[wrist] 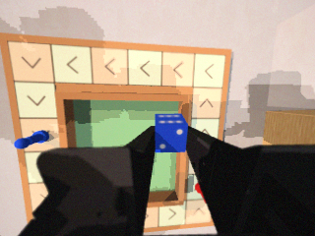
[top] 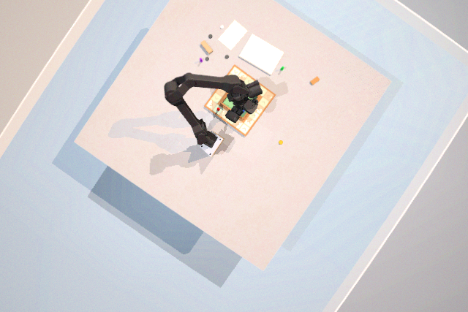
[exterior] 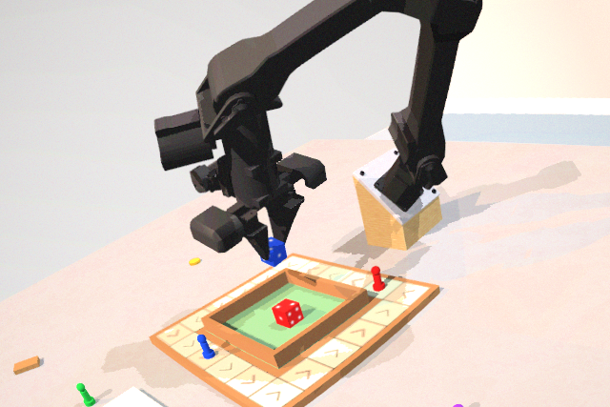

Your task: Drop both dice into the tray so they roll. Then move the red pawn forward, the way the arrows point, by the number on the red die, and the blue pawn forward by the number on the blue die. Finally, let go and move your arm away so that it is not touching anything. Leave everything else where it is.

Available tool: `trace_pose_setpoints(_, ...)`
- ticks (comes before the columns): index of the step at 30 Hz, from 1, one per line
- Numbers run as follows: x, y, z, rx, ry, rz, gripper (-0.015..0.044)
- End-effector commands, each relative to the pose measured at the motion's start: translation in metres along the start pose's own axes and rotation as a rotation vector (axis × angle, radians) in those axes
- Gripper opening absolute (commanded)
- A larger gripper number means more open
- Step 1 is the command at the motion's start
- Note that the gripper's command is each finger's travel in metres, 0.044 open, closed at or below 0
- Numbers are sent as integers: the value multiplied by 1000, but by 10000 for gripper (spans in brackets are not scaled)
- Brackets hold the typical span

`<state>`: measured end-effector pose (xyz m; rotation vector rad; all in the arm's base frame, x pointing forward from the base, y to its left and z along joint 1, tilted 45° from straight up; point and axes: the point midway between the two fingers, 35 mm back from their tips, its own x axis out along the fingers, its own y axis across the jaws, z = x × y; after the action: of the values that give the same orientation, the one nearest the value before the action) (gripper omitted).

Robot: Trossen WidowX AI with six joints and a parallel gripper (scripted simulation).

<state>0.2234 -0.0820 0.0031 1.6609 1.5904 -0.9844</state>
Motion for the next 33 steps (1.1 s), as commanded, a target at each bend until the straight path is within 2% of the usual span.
trace_pose_setpoints(1,2,-2,-1,1,-109,-19,0)
trace_pose_setpoints(9,5,-4,0,16,-369,-14,0)
trace_pose_setpoints(17,6,-4,0,40,-607,73,0)
trace_pose_setpoints(21,-1,-2,-3,42,-626,84,0)
trace_pose_setpoints(25,-38,5,-18,42,-626,85,0)
trace_pose_setpoints(33,-38,1,-19,42,-626,84,0)
